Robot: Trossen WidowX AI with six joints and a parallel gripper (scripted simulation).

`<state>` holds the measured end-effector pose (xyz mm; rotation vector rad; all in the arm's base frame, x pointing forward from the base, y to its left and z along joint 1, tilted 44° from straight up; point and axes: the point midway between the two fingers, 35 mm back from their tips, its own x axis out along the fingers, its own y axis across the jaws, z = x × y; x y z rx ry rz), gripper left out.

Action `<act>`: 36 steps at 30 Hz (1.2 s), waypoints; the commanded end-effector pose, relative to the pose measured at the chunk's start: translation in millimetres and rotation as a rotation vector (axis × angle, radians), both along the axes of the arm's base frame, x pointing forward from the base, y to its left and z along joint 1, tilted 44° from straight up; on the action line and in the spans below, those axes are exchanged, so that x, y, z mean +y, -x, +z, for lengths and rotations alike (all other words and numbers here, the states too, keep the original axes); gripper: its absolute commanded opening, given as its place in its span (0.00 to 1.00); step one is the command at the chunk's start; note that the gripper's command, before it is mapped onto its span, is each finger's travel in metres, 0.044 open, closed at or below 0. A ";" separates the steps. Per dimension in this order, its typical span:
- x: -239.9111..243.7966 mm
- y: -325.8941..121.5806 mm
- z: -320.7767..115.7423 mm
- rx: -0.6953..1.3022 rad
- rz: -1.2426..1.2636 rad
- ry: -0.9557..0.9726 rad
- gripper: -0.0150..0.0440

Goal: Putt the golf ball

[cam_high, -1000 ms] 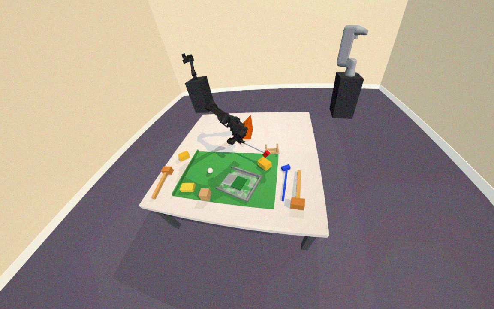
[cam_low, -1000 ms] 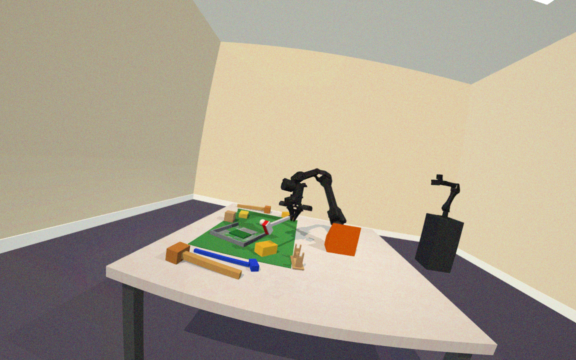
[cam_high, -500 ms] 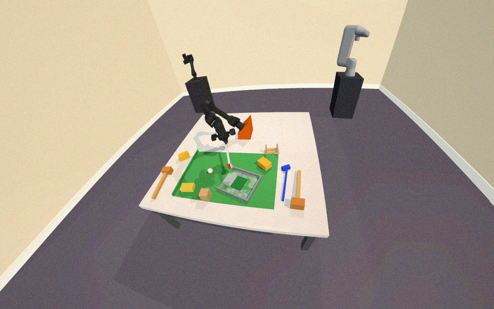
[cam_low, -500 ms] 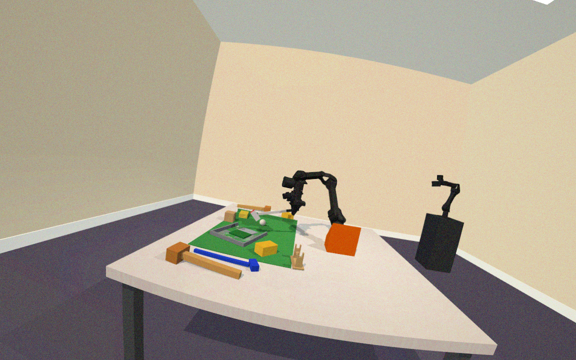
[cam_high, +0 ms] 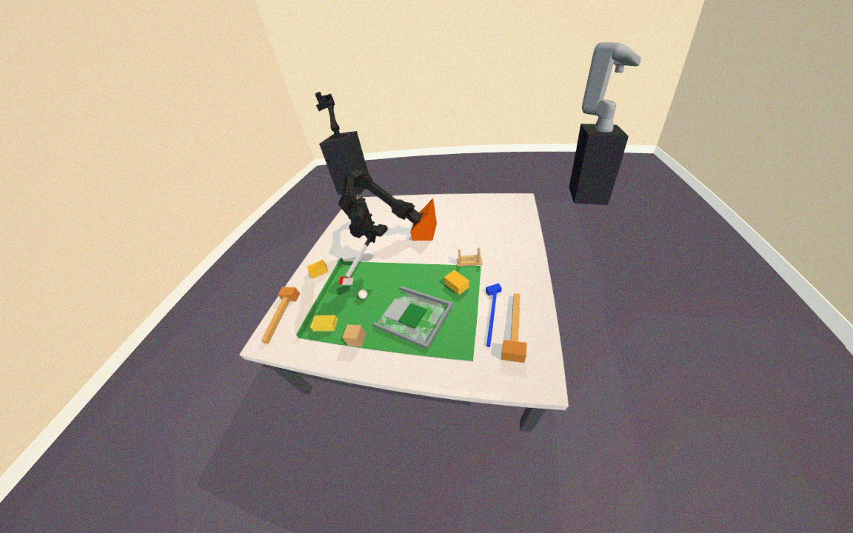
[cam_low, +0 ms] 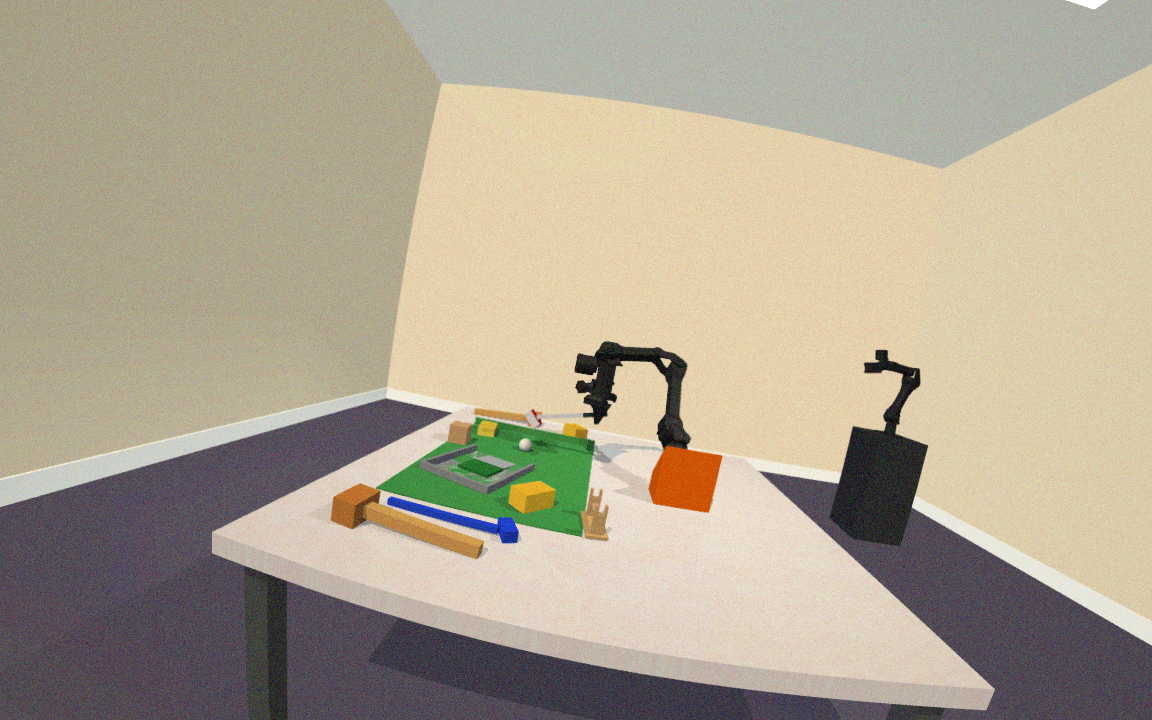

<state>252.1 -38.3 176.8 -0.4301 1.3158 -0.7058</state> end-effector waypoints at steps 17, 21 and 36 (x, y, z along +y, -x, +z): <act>-31.0 -2.1 -22.4 -0.035 -0.028 0.008 0.25; -32.7 -2.4 -24.3 -0.035 -0.028 0.008 0.25; -49.0 -4.6 -40.9 -0.036 -0.028 0.009 0.25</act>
